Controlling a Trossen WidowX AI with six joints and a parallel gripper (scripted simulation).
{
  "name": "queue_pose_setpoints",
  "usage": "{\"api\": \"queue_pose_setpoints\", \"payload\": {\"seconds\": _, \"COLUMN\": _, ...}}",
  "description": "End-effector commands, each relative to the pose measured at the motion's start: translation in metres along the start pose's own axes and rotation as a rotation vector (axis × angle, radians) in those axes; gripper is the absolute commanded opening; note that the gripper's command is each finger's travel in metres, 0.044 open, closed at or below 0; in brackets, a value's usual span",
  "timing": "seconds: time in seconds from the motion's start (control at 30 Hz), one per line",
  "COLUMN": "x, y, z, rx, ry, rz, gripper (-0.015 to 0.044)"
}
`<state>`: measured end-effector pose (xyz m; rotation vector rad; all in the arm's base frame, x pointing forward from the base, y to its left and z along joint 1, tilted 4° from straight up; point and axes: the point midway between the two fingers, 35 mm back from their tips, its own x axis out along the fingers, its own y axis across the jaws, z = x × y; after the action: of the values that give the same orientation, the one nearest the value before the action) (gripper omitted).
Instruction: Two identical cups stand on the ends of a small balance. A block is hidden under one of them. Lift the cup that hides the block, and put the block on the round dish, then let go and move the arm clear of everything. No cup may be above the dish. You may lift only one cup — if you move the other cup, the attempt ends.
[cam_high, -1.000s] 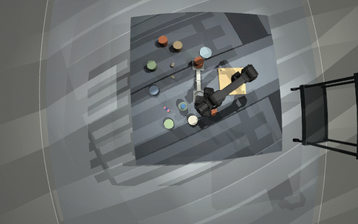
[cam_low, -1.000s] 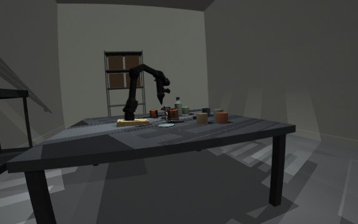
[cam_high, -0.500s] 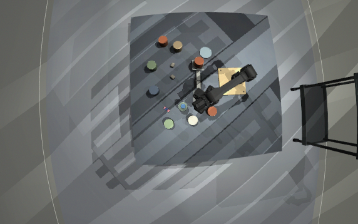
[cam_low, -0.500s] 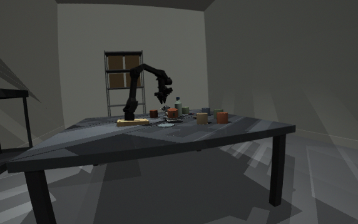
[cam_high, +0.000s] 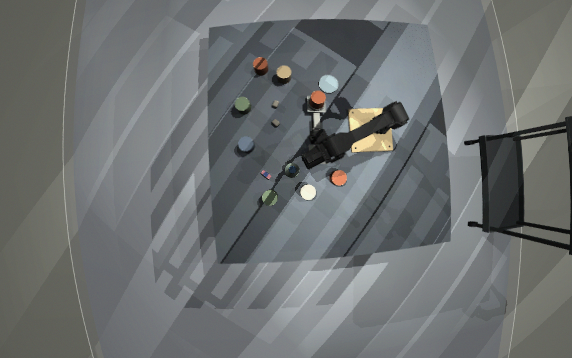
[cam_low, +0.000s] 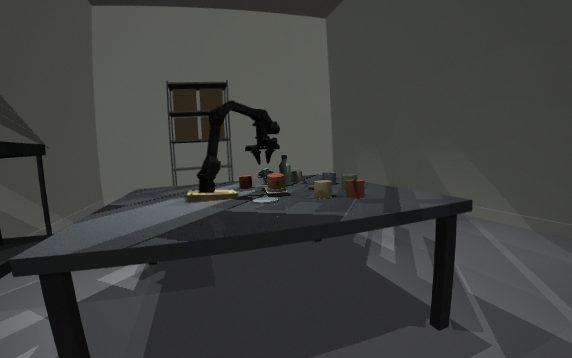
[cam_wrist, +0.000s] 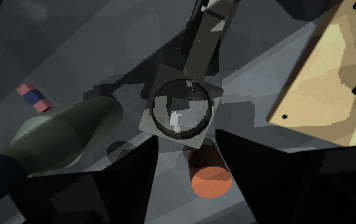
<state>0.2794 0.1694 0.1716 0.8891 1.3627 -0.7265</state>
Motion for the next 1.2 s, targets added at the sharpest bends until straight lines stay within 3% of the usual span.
{"api": "queue_pose_setpoints", "payload": {"seconds": 0.0, "x": -0.002, "y": 0.001, "z": 0.007, "rx": 0.132, "ry": 0.003, "rz": -0.006, "gripper": 0.0260}}
{"api": "queue_pose_setpoints", "payload": {"seconds": 1.17, "x": 0.040, "y": 0.000, "z": 0.011, "rx": 0.216, "ry": 0.002, "rz": -0.010, "gripper": 0.0260}}
